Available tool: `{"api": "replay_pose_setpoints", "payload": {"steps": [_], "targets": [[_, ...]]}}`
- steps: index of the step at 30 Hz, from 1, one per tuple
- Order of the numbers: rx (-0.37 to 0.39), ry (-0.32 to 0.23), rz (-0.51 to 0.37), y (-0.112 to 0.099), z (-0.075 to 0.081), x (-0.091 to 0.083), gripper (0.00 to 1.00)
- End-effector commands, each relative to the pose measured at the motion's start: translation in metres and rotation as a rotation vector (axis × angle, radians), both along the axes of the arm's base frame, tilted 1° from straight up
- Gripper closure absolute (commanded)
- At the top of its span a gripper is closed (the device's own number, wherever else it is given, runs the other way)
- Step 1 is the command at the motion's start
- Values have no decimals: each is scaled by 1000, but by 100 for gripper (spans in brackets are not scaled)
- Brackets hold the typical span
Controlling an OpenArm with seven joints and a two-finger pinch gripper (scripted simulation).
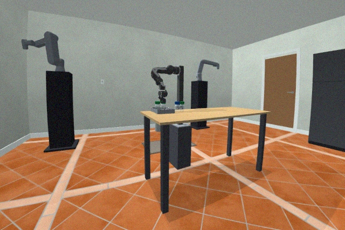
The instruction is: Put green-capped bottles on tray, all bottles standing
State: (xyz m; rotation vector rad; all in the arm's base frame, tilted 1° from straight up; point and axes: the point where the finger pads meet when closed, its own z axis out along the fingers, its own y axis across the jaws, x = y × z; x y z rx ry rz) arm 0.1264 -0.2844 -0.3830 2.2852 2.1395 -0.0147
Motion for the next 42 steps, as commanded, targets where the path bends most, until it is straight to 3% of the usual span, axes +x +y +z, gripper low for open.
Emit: {"api": "replay_pose_setpoints", "payload": {"steps": [1, 42], "targets": [[0, -2, 0, 0, 0, 1, 100], [17, -7, -1, -1, 0, 1, 100]]}}
